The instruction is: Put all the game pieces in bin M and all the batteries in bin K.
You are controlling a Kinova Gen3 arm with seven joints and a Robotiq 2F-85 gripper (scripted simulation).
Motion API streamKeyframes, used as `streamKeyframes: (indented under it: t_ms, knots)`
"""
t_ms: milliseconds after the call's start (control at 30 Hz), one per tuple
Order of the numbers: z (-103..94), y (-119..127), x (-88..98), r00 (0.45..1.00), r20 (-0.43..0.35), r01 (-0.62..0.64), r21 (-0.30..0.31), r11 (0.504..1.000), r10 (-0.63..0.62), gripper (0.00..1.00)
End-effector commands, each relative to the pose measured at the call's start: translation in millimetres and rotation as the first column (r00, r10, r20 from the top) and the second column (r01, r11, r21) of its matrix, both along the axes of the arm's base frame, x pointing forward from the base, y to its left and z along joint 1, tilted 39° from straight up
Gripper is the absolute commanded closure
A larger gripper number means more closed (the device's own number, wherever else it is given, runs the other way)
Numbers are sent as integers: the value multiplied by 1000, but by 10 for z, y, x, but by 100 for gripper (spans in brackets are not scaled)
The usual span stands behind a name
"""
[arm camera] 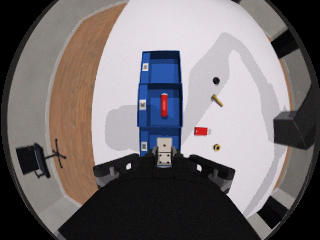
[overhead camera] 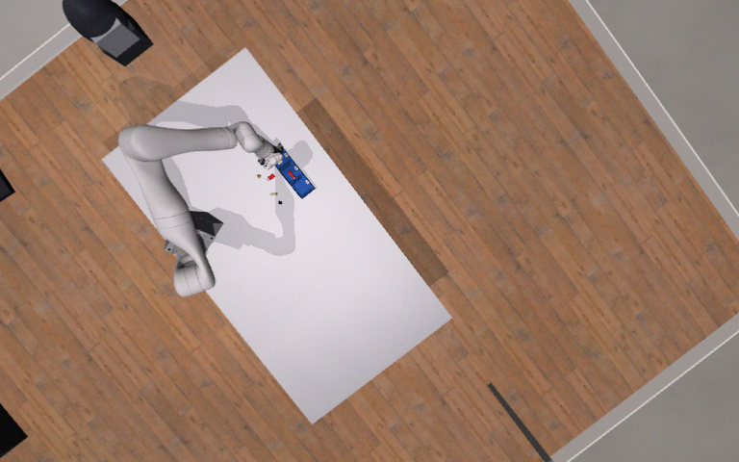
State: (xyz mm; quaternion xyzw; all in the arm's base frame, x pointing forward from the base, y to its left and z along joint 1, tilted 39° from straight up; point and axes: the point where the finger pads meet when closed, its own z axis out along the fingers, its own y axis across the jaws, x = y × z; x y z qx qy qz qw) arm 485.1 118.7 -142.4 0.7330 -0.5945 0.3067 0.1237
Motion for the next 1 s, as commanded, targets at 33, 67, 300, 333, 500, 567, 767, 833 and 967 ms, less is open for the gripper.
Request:
streamKeyframes:
  t_ms: [33,67,300,333,500,567,767,833,967]
  knots:
    - [-64,-23,46,1000,5,-3,4,1000,3,79]
    - [-81,-33,50,1000,3,-4,3,1000,4,79]
    - [-191,-110,92,1000,2,-5,3,1000,5,79]
    - [-206,-121,98,1000,2,-5,3,1000,5,79]
    - [-284,-176,128,1000,3,-5,3,1000,5,79]
    - [-284,-176,128,1000,3,-5,3,1000,5,79]
    - [-280,-186,136,1000,5,1,0,1000,-1,79]
    - [-278,-181,134,1000,5,2,1,1000,-2,79]
    - [-271,-181,129,1000,2,0,0,1000,0,79]
